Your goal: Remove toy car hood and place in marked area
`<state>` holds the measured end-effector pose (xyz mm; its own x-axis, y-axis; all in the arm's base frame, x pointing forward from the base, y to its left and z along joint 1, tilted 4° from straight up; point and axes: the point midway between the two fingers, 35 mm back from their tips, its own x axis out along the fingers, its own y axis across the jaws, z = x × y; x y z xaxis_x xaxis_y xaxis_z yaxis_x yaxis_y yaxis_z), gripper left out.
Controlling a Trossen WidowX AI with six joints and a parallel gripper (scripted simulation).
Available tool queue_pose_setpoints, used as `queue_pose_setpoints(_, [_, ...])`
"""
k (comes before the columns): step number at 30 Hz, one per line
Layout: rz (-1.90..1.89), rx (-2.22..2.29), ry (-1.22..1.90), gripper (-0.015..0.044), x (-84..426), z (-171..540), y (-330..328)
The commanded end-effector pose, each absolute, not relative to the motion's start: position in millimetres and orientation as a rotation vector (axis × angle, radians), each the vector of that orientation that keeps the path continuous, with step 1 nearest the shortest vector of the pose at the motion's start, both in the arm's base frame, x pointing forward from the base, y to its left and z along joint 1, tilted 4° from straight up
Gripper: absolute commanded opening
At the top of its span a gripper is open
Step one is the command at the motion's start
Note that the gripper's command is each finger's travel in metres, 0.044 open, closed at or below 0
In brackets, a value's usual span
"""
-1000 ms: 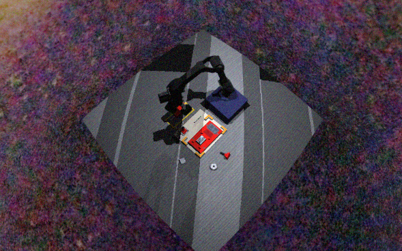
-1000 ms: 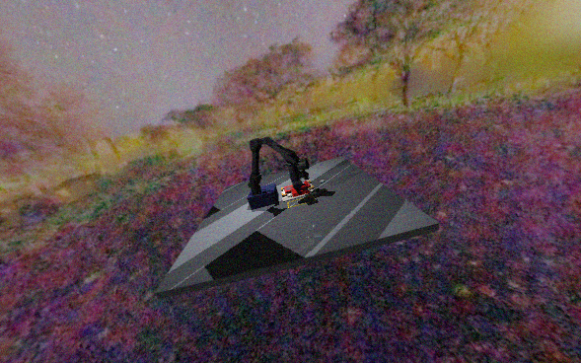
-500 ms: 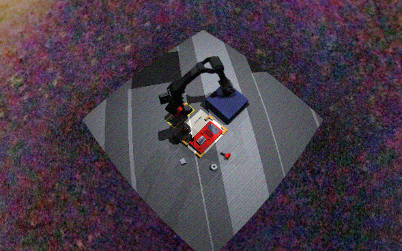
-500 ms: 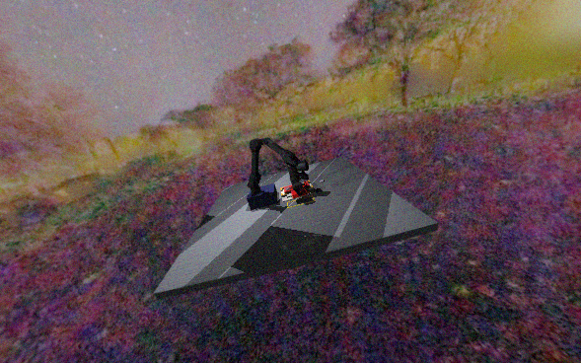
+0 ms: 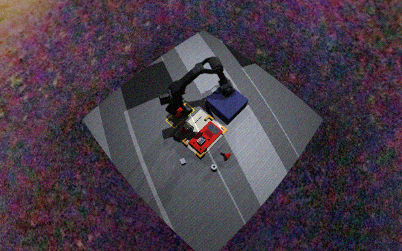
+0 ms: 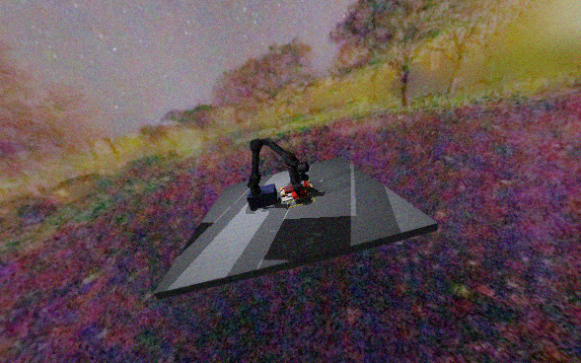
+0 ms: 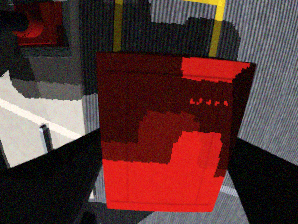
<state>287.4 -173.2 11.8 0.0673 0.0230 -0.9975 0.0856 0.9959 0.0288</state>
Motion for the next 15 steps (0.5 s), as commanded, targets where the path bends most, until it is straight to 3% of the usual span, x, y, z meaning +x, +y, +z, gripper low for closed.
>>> queue_pose_setpoints(1, [-0.045,0.092,1.500,0.0000,288.0,9.0,-172.5])
queue_pose_setpoints(15, [-0.045,0.092,1.500,0.0000,288.1,0.9,-171.9])
